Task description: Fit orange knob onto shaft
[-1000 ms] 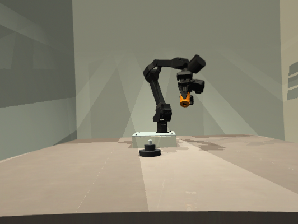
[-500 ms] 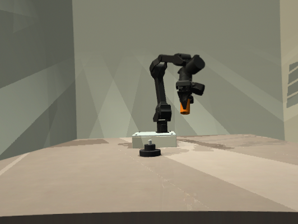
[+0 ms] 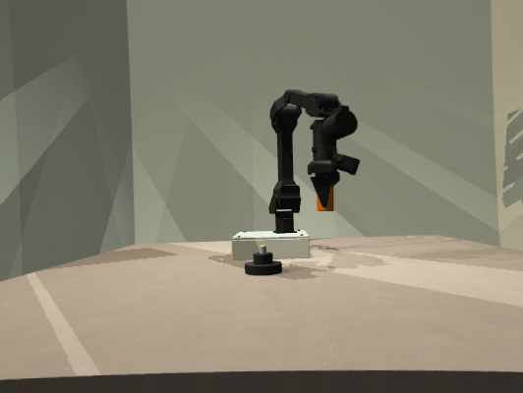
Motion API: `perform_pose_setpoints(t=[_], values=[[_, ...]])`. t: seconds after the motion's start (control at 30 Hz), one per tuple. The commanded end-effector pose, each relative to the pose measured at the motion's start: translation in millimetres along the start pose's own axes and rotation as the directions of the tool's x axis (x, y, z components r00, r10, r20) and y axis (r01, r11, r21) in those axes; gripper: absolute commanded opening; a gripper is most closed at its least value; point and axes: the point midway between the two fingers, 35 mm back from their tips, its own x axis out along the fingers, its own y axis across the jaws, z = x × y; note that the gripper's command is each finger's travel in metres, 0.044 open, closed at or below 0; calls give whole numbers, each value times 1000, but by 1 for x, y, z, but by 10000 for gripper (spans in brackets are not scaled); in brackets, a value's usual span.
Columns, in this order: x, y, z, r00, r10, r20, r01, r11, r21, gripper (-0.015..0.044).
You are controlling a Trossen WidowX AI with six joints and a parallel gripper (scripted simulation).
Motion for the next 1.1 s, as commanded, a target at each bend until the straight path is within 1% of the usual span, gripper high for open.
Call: perform_pose_setpoints(t=[0.0,0.53,0.77,0.83,1.03,1.07], values=[[4,-4,3,1000,17,15,-17,1000,-4,0],[94,-10,10,999,43,17,-43,999,-1,0],[127,-9,11,998,52,18,-52,999,1,0],[133,-9,10,998,54,18,-54,999,1,0],[134,-7,8,998,54,18,-54,999,1,0],[132,-8,9,998,57,12,-57,998,5,26]])
